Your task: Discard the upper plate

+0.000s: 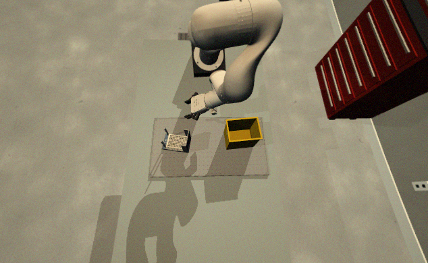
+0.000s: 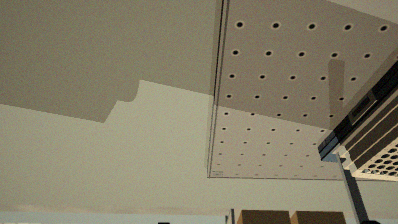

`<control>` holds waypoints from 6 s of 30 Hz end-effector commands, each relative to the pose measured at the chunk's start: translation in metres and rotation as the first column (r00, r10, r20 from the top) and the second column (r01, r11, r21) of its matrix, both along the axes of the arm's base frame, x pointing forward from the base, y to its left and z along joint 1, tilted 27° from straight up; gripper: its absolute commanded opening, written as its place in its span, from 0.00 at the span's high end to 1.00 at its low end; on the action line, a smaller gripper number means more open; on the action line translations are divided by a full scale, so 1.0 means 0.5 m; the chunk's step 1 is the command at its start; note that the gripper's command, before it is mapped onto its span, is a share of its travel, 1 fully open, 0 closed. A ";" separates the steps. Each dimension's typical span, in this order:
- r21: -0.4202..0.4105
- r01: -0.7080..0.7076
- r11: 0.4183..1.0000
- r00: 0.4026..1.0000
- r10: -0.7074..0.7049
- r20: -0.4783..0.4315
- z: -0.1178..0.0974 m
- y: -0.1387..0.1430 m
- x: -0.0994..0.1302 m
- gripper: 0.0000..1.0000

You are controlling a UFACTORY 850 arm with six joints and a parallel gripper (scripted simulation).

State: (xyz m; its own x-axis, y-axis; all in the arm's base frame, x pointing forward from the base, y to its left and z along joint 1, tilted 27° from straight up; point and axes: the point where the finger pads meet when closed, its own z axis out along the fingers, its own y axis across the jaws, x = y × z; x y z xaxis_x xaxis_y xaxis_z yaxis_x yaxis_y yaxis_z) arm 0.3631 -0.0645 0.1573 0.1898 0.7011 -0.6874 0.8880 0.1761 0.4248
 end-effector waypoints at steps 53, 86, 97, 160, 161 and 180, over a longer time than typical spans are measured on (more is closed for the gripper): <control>0.352 0.788 0.505 0.528 -0.848 0.033 0.032 -0.068 -0.137 0.00; 0.641 0.683 -0.349 -0.258 -0.937 -0.235 0.086 0.003 -0.062 0.00; 0.672 0.432 -0.602 -0.483 -0.783 -0.391 0.131 0.009 0.008 0.00; 0.471 -0.418 -0.777 -0.607 -0.146 -0.781 0.297 -0.089 0.233 0.00; 0.471 -0.418 -0.777 -0.607 -0.146 -0.781 0.294 -0.089 0.234 0.00; 0.471 -0.418 -0.777 -0.607 -0.146 -0.781 0.243 -0.082 0.258 0.00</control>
State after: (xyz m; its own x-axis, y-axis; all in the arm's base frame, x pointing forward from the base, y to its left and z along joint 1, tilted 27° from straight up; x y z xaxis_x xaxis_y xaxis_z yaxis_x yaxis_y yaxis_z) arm 0.4903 -0.1056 0.2811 0.0552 -0.9934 -0.1010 -0.9009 -0.0060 -0.4340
